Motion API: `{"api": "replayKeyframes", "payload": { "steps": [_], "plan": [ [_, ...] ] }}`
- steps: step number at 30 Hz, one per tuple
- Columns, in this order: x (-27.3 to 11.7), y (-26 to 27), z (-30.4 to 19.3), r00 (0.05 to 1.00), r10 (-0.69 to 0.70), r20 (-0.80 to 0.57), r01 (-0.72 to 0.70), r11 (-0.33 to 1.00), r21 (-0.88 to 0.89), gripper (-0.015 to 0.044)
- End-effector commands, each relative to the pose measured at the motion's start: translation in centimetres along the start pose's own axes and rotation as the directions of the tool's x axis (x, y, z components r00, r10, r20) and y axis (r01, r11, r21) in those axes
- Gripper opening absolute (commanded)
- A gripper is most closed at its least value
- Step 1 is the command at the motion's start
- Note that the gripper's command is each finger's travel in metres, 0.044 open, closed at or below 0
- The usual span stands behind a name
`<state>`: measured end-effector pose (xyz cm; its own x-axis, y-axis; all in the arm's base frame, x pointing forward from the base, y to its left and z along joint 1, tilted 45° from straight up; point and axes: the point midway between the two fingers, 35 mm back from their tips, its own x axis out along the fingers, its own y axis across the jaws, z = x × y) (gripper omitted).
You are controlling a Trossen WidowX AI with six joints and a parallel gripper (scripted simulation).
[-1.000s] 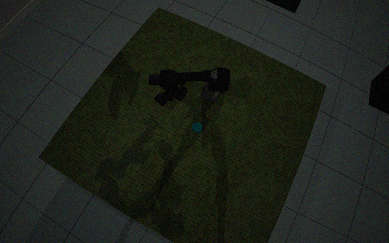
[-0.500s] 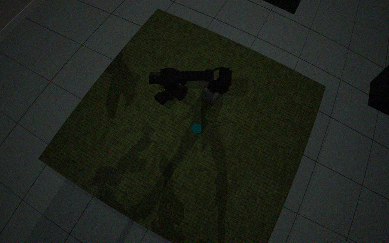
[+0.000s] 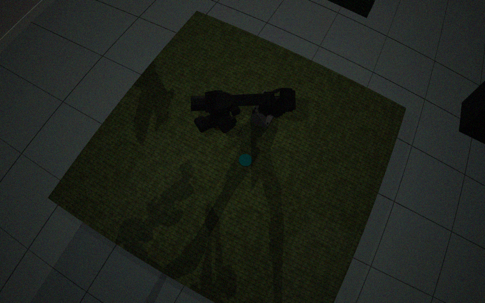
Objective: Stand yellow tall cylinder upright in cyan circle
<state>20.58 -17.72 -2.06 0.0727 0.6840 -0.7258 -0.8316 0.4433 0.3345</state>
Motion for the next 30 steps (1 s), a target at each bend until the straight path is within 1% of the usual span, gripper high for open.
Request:
{"api": "replayKeyframes", "payload": {
  "steps": [1,15,30],
  "plan": [
    [-0.5,0.2,1.2,1.0,-0.01,0.0,0.01,0.996,0.088,0.0105],
    [-1.0,0.8,4.4,1.0,-0.011,0.0,0.01,0.929,0.369,0.0105],
    [-1.3,1.8,7.8,1.0,-0.01,0.002,0.006,0.772,0.635,0.0105]
  ]
}}
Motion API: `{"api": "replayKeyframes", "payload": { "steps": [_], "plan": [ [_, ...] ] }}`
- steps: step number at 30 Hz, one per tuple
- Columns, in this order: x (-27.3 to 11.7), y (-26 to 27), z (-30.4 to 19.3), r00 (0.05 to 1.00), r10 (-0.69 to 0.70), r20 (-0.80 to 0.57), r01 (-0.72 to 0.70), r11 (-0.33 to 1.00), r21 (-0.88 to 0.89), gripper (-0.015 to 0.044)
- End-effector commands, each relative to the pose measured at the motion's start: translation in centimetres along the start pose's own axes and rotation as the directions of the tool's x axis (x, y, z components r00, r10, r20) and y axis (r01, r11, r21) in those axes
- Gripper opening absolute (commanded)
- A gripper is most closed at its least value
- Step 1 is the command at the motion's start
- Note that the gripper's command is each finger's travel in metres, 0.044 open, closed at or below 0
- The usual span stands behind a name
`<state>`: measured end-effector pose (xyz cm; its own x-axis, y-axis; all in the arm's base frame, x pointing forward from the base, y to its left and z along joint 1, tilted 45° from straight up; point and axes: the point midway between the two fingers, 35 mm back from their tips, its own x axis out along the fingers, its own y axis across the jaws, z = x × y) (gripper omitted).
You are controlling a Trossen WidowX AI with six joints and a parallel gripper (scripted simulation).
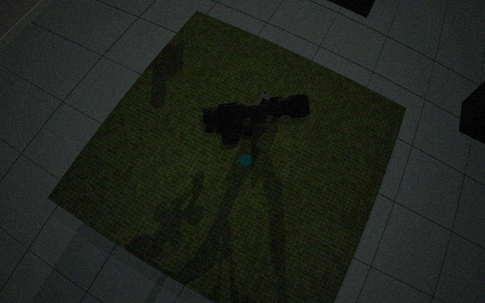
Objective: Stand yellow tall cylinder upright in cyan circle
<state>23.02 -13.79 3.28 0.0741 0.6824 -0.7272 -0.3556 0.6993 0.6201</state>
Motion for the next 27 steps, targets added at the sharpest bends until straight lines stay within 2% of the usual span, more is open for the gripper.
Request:
{"api": "replayKeyframes", "payload": {
  "steps": [1,14,27],
  "plan": [
    [-0.3,1.0,0.7,1.0,-0.004,0.007,0.004,0.996,0.088,0.0105],
    [-0.4,3.6,2.3,1.0,0.0,0.009,-0.003,0.937,0.348,0.0105],
    [-0.5,6.3,3.6,1.0,0.007,0.011,-0.012,0.812,0.584,0.0105]
  ]
}}
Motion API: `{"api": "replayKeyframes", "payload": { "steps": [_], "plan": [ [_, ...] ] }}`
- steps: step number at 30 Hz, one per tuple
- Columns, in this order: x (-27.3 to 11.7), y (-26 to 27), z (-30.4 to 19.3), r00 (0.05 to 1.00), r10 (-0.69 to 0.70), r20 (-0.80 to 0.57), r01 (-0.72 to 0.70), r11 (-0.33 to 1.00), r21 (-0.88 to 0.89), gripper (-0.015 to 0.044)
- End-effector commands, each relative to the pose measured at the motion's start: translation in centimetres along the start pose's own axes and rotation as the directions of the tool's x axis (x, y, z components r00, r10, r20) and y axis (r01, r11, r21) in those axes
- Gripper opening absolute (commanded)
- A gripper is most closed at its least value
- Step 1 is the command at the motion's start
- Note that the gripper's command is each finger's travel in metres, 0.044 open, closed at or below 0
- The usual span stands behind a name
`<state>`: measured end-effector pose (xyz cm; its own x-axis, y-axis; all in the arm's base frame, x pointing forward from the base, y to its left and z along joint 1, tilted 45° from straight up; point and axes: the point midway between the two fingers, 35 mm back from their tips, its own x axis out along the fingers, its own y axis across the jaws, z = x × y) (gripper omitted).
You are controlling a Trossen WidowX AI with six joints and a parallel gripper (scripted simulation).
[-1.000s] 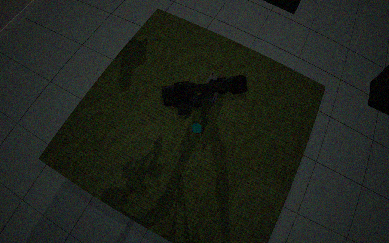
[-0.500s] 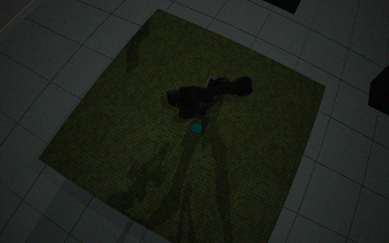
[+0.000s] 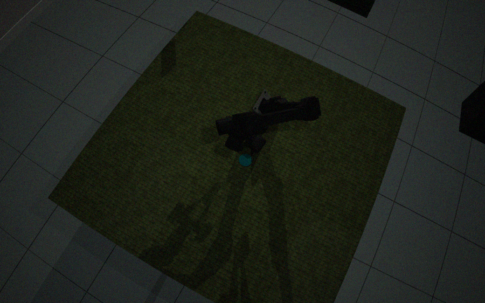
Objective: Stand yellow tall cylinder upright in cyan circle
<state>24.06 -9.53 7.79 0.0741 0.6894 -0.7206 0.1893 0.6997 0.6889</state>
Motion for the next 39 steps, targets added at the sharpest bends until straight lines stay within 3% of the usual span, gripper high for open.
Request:
{"api": "replayKeyframes", "payload": {
  "steps": [1,10,39],
  "plan": [
    [-0.2,1.2,-0.2,1.0,0.003,0.007,-0.004,0.996,0.087,0.0105],
    [-0.1,3.1,-0.5,1.0,0.009,0.005,-0.01,0.967,0.256,0.0105],
    [0.6,3.6,-1.7,0.991,-0.125,0.038,0.112,0.963,0.244,0.0105]
  ]
}}
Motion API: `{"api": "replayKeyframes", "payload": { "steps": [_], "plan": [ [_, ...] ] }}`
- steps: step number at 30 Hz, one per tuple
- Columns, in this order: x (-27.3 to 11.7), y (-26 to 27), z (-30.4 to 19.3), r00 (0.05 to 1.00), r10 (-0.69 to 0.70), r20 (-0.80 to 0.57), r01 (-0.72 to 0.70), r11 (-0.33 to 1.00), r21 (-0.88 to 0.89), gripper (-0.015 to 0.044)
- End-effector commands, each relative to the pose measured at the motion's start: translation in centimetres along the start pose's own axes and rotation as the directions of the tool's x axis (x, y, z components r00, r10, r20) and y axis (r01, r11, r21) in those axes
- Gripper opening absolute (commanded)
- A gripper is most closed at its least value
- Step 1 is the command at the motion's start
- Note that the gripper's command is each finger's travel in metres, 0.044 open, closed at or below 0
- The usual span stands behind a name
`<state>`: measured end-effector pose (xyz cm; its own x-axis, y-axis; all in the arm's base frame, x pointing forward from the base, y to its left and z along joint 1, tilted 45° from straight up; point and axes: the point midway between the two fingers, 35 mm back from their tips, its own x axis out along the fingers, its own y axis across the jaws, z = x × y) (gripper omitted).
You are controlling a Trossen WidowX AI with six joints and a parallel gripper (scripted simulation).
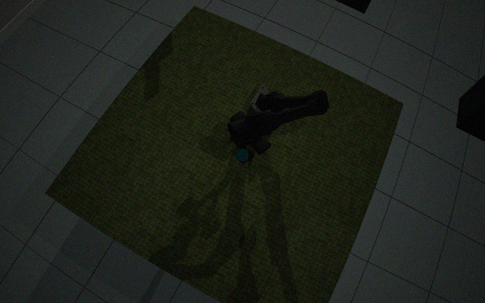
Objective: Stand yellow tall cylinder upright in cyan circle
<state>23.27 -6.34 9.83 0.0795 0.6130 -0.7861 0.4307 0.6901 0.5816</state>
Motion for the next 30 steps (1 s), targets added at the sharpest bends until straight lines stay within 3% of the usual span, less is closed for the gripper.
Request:
{"api": "replayKeyframes", "payload": {
  "steps": [1,30],
  "plan": [
    [0.0,0.0,-0.3,0.999,-0.028,0.023,0.028,1.0,-0.003,0.0105],
    [0.6,0.0,-1.5,0.978,-0.156,0.136,0.158,0.987,-0.007,0.0105]
  ]
}}
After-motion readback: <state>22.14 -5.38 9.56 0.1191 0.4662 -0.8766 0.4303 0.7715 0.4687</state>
